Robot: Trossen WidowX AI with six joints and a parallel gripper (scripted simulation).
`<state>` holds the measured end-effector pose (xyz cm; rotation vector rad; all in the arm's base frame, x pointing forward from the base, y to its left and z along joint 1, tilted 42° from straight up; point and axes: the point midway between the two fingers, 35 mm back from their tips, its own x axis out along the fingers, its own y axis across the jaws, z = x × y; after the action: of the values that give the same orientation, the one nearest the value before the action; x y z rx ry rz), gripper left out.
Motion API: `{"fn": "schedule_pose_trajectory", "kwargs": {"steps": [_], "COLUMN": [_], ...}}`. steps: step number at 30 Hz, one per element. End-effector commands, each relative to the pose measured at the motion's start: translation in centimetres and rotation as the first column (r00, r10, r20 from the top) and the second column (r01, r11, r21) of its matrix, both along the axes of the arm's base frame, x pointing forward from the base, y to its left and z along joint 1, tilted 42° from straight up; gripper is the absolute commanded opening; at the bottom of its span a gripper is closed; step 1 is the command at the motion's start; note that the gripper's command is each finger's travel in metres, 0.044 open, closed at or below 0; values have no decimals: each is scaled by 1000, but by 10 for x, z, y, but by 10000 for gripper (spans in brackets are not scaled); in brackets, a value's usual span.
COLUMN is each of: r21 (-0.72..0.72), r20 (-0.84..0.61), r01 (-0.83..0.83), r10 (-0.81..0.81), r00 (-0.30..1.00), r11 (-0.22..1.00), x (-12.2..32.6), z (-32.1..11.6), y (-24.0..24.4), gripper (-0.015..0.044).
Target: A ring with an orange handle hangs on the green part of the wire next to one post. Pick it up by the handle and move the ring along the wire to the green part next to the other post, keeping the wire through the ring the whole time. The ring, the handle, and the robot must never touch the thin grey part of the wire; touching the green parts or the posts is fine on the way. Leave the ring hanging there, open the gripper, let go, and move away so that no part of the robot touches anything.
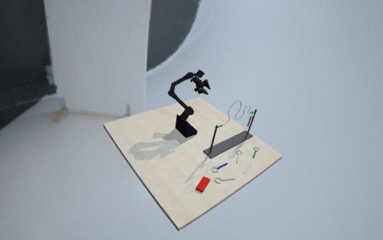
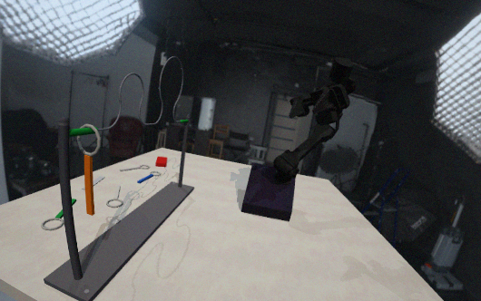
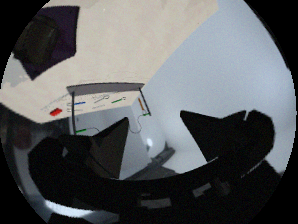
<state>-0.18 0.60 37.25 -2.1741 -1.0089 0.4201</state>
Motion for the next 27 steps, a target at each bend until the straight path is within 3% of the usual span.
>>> {"fn": "schedule_pose_trajectory", "kwargs": {"steps": [1, 9, 19, 27], "r21": [4, 189, 416, 575], "r20": [-5, -237, -513, -674], "r01": [2, 120, 328, 508], "r10": [-2, -73, -78, 20], "r00": [1000, 969, 855, 739], "r11": [1000, 975, 848, 641], "x": [1, 52, 120, 170], "z": [1, 45, 87, 109], "y": [1, 29, 81, 128], "gripper": [374, 164, 160, 160]}}
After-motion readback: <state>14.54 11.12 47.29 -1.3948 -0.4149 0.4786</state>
